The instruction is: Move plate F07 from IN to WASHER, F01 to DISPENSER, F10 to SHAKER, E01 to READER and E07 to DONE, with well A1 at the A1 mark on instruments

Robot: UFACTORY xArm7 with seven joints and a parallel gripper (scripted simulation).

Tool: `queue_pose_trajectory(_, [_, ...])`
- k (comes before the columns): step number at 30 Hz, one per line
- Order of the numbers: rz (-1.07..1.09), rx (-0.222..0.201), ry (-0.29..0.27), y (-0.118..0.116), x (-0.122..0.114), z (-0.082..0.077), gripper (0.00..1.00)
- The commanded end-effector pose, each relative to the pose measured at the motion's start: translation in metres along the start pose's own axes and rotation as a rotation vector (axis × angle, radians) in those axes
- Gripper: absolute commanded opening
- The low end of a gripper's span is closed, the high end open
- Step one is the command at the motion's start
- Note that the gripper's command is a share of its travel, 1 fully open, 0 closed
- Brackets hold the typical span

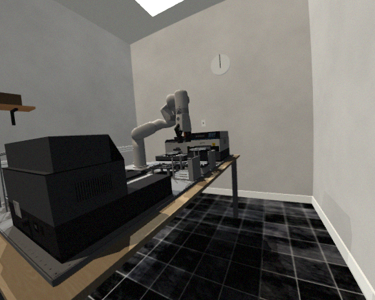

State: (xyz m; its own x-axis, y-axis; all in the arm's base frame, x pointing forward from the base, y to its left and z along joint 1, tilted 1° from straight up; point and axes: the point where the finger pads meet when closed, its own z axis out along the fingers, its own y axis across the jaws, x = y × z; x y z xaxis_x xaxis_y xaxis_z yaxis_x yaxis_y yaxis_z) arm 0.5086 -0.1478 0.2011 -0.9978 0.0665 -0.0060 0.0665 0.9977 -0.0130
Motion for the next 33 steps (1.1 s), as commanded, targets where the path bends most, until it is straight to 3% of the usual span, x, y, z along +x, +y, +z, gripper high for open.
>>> queue_pose_trajectory(1, [0.000, 0.001, -0.003, 0.000, 0.000, 0.002, 1.00])
queue_pose_trajectory(33, [0.000, 0.001, -0.003, 0.000, -0.001, 0.039, 1.00])
